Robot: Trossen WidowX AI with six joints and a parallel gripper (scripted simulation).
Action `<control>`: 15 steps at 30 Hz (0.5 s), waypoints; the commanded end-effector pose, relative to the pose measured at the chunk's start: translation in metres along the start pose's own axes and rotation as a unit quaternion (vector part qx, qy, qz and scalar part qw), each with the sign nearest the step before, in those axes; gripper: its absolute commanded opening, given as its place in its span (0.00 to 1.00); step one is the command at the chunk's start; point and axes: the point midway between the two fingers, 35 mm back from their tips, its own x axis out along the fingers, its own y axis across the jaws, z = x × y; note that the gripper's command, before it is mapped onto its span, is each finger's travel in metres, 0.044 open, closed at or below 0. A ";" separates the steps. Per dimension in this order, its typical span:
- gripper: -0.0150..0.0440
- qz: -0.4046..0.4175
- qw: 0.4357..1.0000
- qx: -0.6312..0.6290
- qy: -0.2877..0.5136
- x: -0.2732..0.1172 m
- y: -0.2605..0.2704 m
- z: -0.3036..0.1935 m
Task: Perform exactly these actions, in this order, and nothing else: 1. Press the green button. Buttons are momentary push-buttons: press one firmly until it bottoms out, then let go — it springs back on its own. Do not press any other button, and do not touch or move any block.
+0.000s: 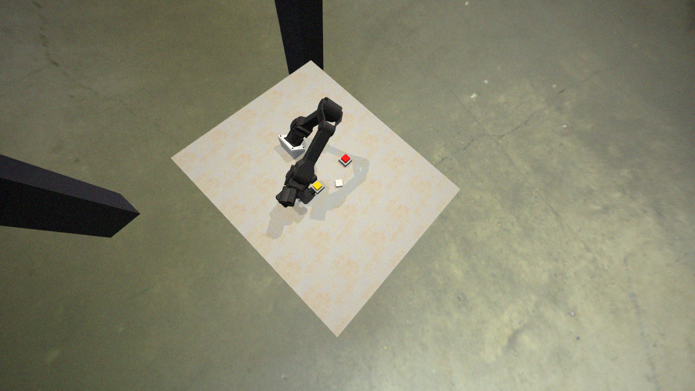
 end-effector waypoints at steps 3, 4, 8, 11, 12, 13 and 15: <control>0.29 0.003 1.000 0.005 0.001 -0.029 0.001 -0.001; 0.29 0.004 1.000 0.005 0.001 -0.031 0.001 -0.001; 0.33 0.003 1.000 0.005 0.001 -0.032 0.002 -0.001; 0.47 -0.006 1.000 0.001 0.007 -0.039 0.017 0.006; 0.51 -0.010 1.000 0.001 0.008 -0.042 0.024 0.011; 0.56 -0.014 1.000 0.001 0.008 -0.046 0.034 0.017; 0.64 -0.022 1.000 0.002 0.009 -0.054 0.054 0.027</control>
